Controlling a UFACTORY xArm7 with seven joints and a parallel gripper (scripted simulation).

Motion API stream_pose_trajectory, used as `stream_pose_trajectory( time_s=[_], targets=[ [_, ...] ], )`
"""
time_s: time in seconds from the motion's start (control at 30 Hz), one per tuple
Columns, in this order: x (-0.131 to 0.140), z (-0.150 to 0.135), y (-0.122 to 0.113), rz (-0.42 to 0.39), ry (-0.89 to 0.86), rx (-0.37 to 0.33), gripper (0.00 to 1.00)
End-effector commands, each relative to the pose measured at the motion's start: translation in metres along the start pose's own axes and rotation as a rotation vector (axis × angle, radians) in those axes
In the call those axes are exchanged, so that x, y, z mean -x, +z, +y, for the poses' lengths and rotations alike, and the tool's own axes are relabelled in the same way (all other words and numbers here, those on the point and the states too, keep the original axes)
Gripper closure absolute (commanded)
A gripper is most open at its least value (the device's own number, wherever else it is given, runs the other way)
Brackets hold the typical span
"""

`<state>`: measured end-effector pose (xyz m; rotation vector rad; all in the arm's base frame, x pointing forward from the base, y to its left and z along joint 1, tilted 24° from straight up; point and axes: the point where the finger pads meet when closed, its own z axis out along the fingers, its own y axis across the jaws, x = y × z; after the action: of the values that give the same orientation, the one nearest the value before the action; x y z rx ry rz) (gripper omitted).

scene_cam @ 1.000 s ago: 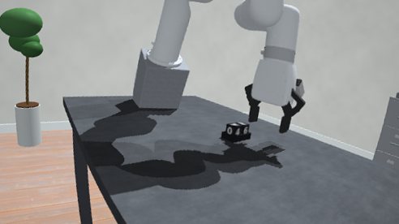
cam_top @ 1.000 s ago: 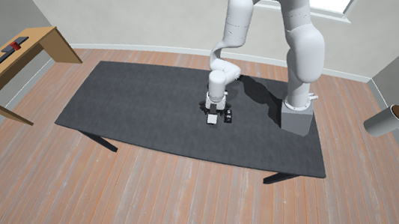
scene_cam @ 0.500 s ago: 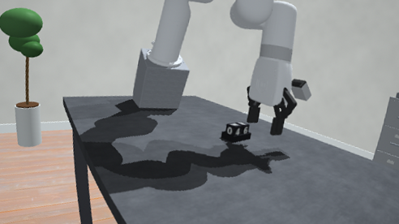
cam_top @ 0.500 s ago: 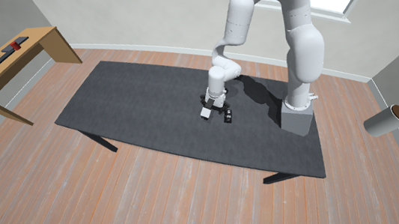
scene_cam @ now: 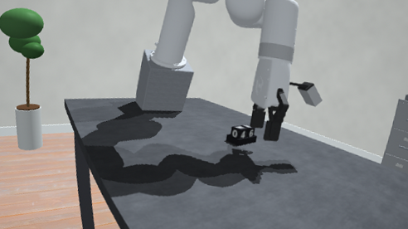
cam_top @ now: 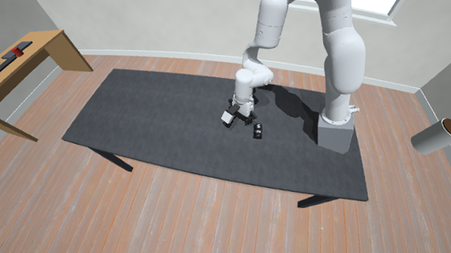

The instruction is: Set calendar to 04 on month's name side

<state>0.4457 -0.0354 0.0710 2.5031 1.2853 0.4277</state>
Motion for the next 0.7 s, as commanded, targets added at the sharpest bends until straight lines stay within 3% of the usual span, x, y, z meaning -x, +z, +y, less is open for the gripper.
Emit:
stream_pose_trajectory(
  time_s=[0.0, 0.67],
  targets=[
    [0.005, 0.006, -0.001, 0.002, 0.004, 0.002, 0.00],
    [0.005, 0.006, 0.014, 0.002, 0.004, 0.002, 0.00]
  ],
)
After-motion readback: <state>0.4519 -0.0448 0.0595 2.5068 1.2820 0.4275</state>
